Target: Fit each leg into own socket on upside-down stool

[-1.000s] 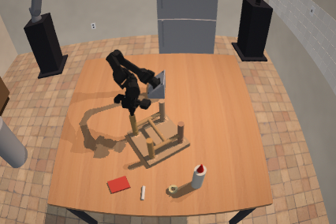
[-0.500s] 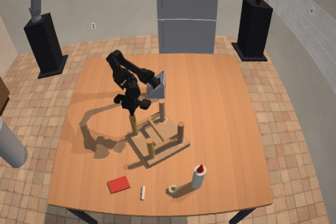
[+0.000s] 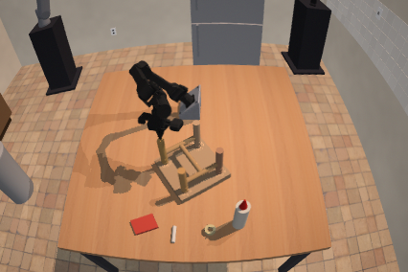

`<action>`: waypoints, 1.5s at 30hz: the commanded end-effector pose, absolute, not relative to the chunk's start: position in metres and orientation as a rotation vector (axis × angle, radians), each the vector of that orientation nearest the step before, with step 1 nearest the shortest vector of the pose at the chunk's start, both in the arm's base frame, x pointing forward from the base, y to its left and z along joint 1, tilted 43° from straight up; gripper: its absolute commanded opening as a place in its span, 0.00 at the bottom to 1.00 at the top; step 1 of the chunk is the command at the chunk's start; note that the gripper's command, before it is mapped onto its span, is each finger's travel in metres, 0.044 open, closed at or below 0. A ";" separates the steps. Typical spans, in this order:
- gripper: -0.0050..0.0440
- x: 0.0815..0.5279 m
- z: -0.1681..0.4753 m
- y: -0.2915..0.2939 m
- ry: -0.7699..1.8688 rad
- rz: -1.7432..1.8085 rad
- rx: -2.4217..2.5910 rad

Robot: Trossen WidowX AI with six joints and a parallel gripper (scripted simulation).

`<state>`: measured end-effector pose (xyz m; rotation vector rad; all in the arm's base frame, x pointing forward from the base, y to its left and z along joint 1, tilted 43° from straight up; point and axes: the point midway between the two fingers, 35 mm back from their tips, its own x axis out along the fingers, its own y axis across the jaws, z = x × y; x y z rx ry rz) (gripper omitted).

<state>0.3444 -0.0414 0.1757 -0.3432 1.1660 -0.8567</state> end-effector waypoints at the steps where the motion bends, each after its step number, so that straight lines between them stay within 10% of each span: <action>1: 0.10 0.346 0.182 -0.036 1.153 -0.851 -0.342; 45: 0.10 0.433 0.032 0.142 1.464 -0.359 -0.714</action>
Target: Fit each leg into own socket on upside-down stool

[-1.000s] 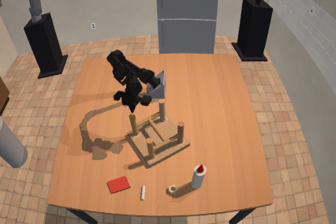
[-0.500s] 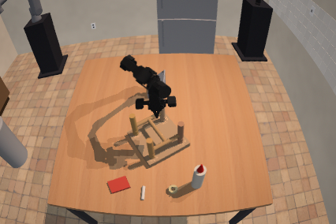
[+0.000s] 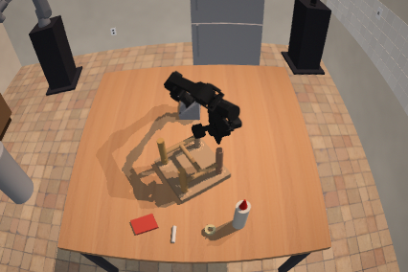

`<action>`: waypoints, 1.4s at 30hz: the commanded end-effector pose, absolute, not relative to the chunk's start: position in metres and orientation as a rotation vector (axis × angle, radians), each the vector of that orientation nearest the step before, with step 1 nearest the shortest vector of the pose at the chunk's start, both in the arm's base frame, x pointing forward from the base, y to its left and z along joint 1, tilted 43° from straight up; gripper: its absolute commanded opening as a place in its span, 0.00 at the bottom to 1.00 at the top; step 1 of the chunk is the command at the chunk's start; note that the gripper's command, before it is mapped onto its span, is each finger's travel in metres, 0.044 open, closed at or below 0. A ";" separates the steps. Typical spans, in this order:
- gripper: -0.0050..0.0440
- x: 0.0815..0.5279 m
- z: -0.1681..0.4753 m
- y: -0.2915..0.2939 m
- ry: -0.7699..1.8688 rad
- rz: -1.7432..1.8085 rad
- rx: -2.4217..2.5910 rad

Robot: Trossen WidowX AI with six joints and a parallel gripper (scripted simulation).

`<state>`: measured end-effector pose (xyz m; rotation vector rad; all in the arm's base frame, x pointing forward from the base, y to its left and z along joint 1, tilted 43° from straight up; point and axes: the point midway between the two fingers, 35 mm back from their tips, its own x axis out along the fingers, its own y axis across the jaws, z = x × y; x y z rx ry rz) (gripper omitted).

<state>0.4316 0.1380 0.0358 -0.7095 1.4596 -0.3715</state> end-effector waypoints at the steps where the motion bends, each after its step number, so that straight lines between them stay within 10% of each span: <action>1: 0.10 0.433 0.032 0.142 1.464 -0.359 -0.714; 42: 0.10 0.426 -0.004 0.109 1.464 -0.359 -0.714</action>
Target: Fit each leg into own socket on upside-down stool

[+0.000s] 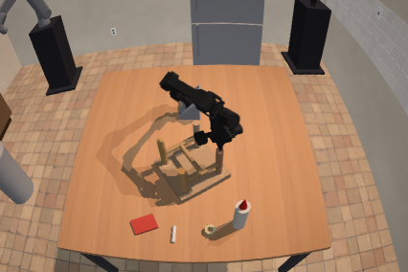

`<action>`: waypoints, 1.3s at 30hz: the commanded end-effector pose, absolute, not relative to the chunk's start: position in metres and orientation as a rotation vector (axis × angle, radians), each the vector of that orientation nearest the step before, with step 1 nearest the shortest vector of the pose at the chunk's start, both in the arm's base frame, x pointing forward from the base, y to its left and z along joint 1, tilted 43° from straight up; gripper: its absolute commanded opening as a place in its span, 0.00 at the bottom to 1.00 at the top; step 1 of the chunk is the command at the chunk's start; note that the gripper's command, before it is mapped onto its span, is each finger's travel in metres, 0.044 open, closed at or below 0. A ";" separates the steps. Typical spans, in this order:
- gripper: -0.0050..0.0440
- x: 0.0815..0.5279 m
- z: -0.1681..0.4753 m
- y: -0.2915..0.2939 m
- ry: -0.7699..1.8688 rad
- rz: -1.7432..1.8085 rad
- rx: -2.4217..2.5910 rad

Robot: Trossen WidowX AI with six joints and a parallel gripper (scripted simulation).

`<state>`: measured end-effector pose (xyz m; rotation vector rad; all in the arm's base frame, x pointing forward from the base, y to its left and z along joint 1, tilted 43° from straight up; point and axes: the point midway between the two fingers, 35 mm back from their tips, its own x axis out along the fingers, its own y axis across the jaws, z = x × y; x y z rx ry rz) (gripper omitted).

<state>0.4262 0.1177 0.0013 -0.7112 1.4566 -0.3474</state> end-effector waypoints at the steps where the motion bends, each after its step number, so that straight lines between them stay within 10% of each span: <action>1: 0.10 0.426 -0.004 0.109 1.464 -0.359 -0.714; 39: 0.10 0.423 -0.016 0.099 1.462 -0.358 -0.714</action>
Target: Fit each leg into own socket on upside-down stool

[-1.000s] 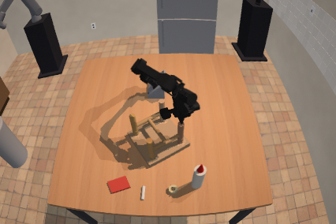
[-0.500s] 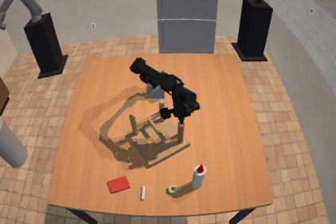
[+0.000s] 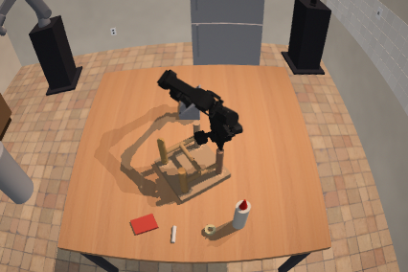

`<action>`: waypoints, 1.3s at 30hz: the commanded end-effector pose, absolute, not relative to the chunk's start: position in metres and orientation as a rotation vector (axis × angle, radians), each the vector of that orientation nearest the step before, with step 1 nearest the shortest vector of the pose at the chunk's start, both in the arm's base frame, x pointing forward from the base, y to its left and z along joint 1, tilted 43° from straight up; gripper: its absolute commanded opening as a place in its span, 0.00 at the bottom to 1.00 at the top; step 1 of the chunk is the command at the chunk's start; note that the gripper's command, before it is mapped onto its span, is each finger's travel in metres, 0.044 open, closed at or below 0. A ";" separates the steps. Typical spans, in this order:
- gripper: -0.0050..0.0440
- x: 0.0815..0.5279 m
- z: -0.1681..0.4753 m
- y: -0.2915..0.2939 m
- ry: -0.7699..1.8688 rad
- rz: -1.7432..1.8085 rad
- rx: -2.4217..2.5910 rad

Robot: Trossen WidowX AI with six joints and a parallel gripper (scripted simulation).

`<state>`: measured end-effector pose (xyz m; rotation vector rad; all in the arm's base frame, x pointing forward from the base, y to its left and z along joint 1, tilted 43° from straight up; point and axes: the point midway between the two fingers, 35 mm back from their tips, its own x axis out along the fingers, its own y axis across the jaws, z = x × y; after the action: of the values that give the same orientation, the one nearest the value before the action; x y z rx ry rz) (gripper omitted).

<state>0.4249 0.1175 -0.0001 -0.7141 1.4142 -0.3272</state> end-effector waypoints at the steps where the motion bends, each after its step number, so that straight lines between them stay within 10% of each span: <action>1: 0.10 0.424 -0.015 0.100 1.461 -0.357 -0.714; 39: 0.10 0.429 0.022 0.137 1.414 -0.327 -0.714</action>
<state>0.4289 0.1330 0.0192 -0.7159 1.4210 -0.3306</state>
